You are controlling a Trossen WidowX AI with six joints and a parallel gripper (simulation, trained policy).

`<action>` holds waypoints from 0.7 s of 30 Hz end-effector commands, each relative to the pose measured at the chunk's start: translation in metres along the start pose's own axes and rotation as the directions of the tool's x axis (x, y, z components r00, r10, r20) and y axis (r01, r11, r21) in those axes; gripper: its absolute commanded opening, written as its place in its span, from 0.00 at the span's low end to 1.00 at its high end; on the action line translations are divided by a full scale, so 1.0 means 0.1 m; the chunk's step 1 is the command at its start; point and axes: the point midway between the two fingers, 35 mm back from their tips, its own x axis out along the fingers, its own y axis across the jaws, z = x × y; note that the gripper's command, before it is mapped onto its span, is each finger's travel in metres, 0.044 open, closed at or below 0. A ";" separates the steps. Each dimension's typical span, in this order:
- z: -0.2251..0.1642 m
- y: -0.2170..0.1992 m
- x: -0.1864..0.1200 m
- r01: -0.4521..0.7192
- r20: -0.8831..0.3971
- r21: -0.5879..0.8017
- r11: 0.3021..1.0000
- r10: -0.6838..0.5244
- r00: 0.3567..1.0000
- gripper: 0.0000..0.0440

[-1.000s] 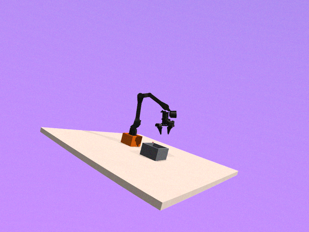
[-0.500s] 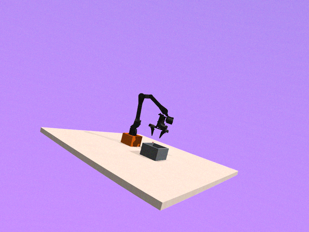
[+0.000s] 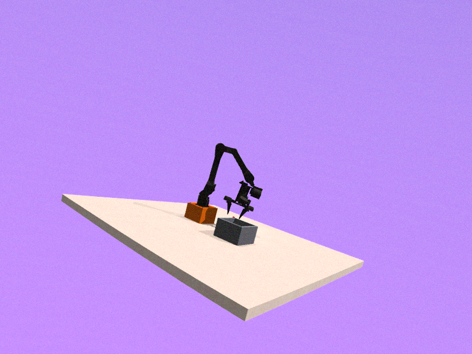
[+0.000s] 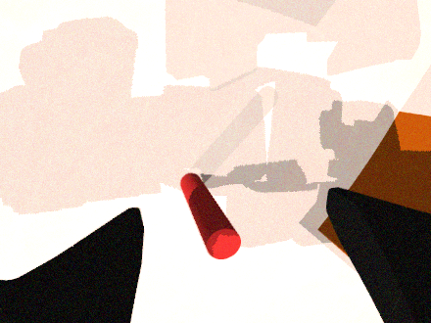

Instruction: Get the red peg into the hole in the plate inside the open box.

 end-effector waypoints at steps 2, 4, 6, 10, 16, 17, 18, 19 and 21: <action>-0.02 0.01 0.22 -0.006 0.014 0.038 0.999 0.006 1.000 0.81; -0.03 0.02 0.29 -0.019 0.019 0.049 0.999 0.018 1.000 0.81; -0.05 0.04 0.35 -0.032 0.023 0.059 0.998 0.031 0.999 0.80; -0.07 0.06 0.45 -0.049 0.028 0.074 0.996 0.047 0.999 0.79; -0.13 0.02 0.58 -0.042 0.019 0.090 0.995 0.040 0.999 0.57; -0.13 0.01 0.59 -0.038 0.014 0.094 0.995 0.037 0.999 0.52; -0.14 0.01 0.60 -0.034 0.008 0.098 0.995 0.034 0.999 0.47; -0.15 0.01 0.61 -0.032 0.001 0.100 0.994 0.032 0.999 0.41; -0.16 0.02 0.61 -0.029 -0.012 0.102 0.994 0.030 0.999 0.30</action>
